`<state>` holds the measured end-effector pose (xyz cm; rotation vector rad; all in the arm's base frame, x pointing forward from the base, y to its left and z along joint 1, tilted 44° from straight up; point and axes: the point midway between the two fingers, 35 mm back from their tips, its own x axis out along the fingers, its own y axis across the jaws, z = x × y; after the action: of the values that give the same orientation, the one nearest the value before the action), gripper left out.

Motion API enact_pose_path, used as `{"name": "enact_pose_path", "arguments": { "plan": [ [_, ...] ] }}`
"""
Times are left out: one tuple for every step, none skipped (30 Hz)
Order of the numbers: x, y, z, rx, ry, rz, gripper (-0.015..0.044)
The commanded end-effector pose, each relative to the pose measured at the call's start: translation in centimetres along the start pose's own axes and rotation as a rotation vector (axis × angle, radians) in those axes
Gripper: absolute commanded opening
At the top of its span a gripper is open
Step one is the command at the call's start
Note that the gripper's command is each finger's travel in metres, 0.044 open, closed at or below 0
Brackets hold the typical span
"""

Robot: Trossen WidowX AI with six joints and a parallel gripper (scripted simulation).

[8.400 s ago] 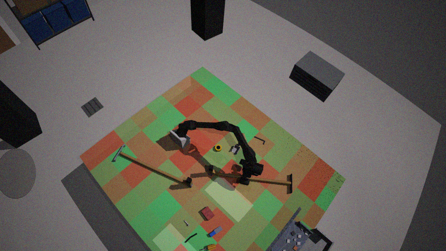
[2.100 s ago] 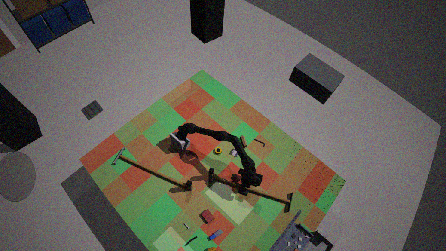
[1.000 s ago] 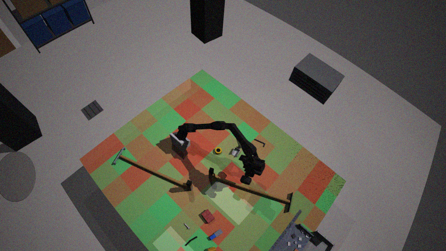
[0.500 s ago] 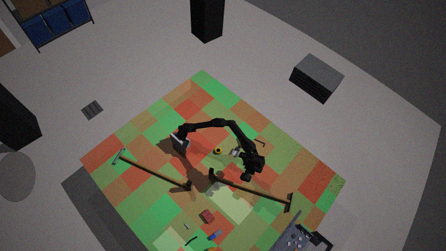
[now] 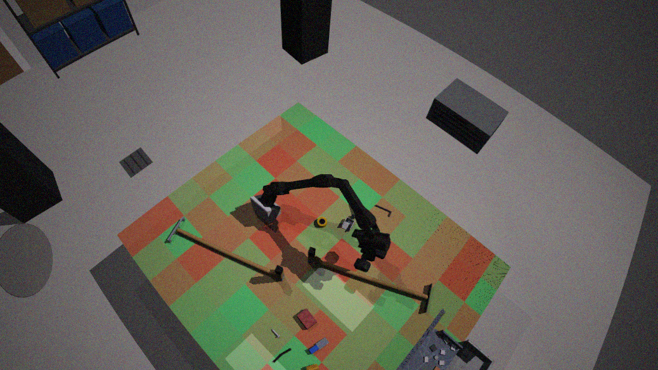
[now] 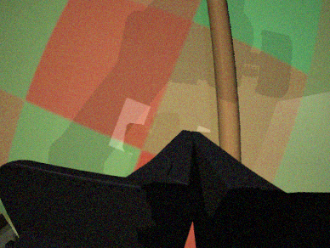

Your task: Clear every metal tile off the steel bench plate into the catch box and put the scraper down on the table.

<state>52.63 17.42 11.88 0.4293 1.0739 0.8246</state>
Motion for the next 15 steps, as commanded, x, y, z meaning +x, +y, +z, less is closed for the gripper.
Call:
{"name": "enact_pose_path", "arguments": {
  "plan": [
    [1.2,-0.1,-0.5,0.007,0.004,-0.003,0.0000],
    [1.4,-0.1,-0.6,0.007,0.005,-0.003,0.0000],
    [1.6,-0.1,-0.7,0.007,0.005,-0.003,0.0000],
    [1.9,-0.1,-0.8,0.007,0.005,-0.003,0.0000],
    [2.1,-0.1,-0.9,0.007,0.005,-0.003,0.0000],
    [2.3,-0.1,-1.0,0.007,0.005,-0.003,0.0000],
    [2.6,-0.1,-1.1,0.007,0.005,-0.003,0.0000],
    [2.8,-0.1,-1.2,0.007,0.004,-0.003,0.0000],
    [3.0,-0.1,-1.3,0.007,0.004,-0.003,0.0000],
    [3.3,-0.1,-1.4,0.007,0.004,-0.003,0.0000],
    [3.5,-0.1,-1.5,0.007,0.004,-0.003,0.0000],
    [3.7,-0.1,-1.6,0.007,0.004,-0.003,0.0000],
    [4.0,-0.1,-1.7,0.007,0.004,-0.003,0.0000],
    [4.2,-0.1,-1.8,0.007,0.004,-0.003,0.0000],
    [4.4,-0.1,-1.9,0.007,0.004,-0.003,0.0000]
  ]
}}
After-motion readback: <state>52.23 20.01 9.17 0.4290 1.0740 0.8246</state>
